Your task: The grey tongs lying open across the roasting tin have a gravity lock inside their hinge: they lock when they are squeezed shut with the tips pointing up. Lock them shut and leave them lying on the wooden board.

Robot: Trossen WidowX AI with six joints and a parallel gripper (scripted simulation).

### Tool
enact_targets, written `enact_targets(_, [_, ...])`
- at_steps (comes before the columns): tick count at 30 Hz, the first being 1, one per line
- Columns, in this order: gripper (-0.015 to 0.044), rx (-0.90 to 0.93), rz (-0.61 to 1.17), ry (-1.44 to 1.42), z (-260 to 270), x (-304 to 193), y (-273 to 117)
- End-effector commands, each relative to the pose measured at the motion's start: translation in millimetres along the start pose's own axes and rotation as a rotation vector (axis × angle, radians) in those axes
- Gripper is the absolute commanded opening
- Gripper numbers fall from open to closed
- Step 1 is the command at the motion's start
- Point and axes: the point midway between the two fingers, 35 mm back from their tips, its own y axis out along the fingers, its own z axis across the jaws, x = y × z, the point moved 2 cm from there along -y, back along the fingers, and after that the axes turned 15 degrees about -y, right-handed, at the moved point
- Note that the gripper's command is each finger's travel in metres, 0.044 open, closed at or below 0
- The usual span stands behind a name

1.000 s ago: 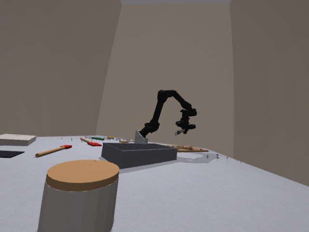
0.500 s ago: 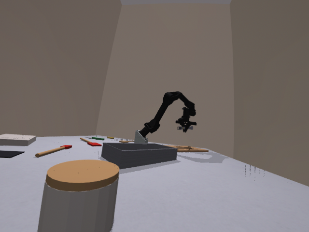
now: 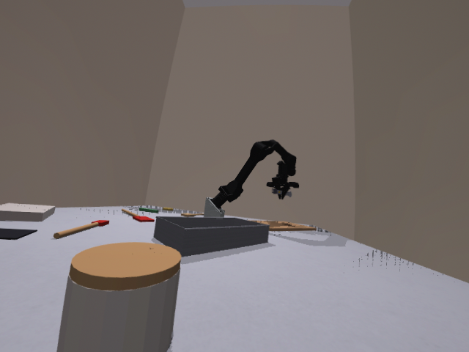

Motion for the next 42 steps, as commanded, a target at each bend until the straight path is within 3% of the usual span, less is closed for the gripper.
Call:
enact_targets(1, [-0.0150, 0.004, -0.001, 0.001, 0.4, -1.1, 1.4])
enact_targets(42, [-0.0150, 0.004, -0.002, 0.002, 0.0, -7.1, 67.1])
